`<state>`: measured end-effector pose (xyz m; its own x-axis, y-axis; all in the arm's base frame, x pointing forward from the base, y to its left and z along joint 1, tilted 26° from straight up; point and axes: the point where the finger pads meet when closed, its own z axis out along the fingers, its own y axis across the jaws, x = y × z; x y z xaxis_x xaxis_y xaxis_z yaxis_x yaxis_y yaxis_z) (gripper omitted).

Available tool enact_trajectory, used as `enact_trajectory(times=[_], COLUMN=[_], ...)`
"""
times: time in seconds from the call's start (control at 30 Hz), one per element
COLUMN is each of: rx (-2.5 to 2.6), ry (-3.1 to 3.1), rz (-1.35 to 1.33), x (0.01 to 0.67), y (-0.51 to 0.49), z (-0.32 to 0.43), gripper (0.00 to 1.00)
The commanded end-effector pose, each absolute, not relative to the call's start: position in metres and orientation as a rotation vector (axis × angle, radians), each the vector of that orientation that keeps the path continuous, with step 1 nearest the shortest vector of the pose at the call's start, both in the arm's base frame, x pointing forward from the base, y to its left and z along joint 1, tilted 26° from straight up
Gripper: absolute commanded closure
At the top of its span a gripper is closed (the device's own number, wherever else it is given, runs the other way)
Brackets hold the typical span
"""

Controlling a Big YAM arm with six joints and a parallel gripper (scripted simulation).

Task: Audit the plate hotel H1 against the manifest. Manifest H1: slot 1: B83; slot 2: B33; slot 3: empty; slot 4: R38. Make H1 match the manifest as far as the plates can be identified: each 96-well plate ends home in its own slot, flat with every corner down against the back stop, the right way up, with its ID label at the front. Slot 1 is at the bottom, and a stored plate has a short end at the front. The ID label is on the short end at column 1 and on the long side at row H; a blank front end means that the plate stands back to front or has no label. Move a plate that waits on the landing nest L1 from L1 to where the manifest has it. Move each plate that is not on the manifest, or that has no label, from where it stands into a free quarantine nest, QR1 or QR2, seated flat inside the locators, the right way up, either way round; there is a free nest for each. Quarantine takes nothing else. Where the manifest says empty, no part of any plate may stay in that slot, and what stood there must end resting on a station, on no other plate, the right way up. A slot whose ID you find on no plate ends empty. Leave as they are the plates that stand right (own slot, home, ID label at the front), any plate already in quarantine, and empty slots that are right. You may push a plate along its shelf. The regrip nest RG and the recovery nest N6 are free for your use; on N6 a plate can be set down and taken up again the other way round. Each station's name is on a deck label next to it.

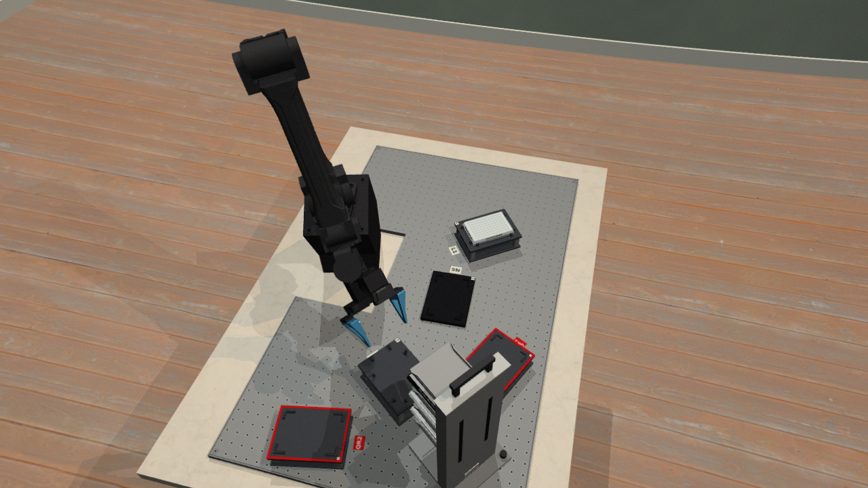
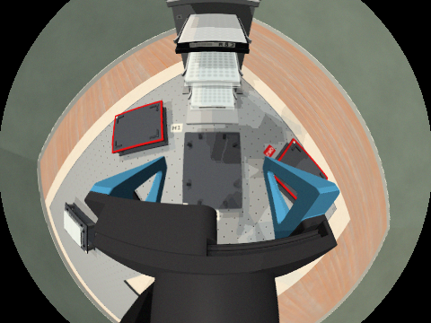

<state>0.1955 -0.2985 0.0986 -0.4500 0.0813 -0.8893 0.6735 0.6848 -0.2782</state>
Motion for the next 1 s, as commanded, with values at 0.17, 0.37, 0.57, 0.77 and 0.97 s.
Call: enact_trajectory(times=[0.17,0.37,0.57,0.77,0.97], rx=[0.58,0.594,0.592,0.593,0.594], ry=[1.92,1.951,1.944,1.944,1.941], rz=[-0.772,-0.752,-0.754,-0.752,-0.751], x=[0.202,0.199,0.208,0.221,0.235], y=[-0.296,-0.276,-0.268,-0.253,-0.239], z=[0.13,0.12,0.116,0.11,0.105], gripper=[0.0,0.0,0.0,0.0,0.0])
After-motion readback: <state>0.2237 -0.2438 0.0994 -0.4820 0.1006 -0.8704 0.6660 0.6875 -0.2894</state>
